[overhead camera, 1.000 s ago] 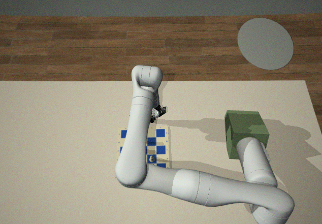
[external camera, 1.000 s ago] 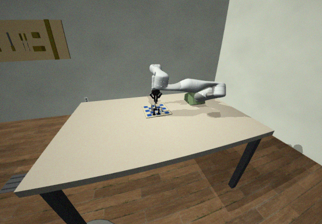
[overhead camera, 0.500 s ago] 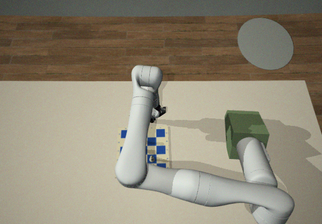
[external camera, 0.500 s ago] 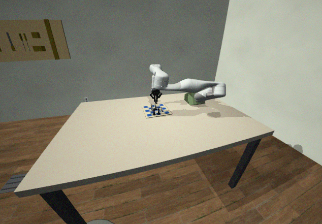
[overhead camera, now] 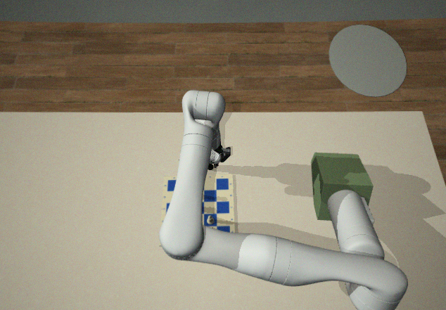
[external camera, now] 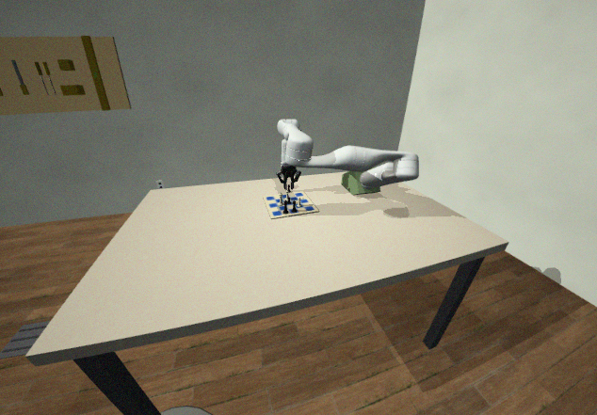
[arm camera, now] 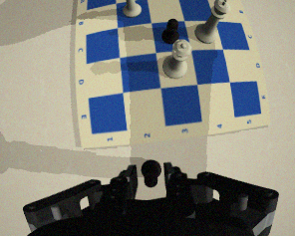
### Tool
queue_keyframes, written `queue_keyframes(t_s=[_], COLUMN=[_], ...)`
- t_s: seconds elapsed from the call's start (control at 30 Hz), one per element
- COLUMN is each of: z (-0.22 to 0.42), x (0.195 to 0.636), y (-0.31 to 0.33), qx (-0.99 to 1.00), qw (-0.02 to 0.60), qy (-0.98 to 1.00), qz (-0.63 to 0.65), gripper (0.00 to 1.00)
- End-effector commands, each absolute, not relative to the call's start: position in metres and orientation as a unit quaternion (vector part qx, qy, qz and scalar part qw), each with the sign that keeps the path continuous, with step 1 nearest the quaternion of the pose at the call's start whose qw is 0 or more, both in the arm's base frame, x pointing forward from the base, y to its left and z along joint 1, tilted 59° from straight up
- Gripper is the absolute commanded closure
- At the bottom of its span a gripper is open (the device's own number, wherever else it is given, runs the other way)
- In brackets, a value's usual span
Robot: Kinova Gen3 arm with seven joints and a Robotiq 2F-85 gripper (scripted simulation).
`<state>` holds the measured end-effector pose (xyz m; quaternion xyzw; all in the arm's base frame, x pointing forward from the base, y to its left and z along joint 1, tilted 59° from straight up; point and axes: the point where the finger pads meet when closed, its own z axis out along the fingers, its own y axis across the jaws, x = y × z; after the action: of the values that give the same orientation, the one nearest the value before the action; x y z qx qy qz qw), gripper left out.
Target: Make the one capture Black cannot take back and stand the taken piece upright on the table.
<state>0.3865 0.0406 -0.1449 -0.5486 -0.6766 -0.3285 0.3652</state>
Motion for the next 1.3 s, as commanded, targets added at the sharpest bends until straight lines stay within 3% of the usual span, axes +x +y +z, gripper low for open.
queue_keyframes(t_s=[0.0,0.67,1.27], z=[-0.145,-0.137,-0.1], x=[0.387,0.389,0.398], y=[0.04,0.028,-0.034], qx=[-0.549,-0.549,-0.549], qw=[0.364,0.364,0.364], qy=[-0.677,-0.677,-0.677], qz=[-0.329,-0.329,-0.329], gripper=[0.63,0.63,0.63])
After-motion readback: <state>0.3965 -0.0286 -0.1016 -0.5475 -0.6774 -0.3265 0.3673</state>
